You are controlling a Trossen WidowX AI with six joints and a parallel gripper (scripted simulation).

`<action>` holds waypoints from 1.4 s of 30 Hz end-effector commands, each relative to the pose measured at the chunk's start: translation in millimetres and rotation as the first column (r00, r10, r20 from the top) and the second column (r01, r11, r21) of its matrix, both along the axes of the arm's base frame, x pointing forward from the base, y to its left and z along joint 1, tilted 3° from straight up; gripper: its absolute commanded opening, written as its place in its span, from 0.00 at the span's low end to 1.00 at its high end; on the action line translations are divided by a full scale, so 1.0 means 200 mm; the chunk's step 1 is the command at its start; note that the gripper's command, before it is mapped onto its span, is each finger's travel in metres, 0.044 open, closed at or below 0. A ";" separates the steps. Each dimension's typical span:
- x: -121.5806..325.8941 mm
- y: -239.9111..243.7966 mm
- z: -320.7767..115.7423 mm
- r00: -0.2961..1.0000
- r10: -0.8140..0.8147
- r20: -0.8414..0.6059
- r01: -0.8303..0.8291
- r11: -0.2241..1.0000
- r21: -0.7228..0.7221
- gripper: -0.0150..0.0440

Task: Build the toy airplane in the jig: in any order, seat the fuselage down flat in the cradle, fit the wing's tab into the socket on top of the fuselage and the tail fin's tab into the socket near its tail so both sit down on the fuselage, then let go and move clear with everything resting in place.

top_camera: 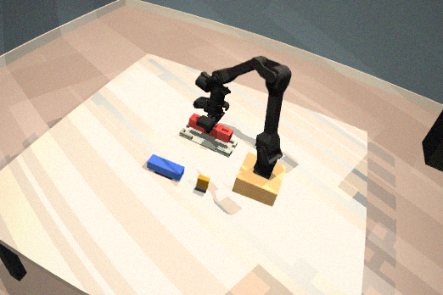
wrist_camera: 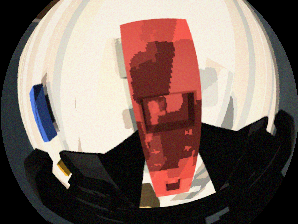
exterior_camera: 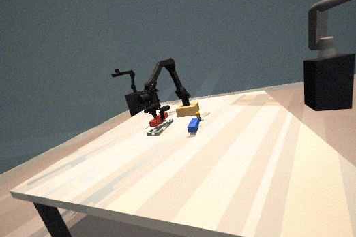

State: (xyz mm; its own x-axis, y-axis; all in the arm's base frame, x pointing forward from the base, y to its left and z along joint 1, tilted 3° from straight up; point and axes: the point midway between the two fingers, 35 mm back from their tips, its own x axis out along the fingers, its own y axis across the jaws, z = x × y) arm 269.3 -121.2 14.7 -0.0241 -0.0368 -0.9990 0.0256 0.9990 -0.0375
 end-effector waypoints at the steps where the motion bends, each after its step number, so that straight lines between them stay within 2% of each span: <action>1: 0.00 0.00 -0.03 1.000 0.004 -0.001 -0.004 1.000 -0.002 0.58; 16: -0.01 -0.01 -0.13 1.000 0.004 -0.001 -0.004 1.000 -0.002 0.58; 26: -0.01 0.00 -0.12 1.000 0.000 -0.002 0.000 1.000 0.001 0.47; 31: -0.01 0.00 -0.12 1.000 0.000 -0.002 0.000 1.000 0.001 0.25; 42: -0.01 0.00 -0.12 1.000 0.000 -0.002 0.000 1.000 0.001 0.74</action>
State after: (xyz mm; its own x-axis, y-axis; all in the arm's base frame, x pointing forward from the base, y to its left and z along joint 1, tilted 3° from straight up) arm 267.4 -122.0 -9.7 -0.0262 -0.0357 -0.9990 0.0255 0.9990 -0.0364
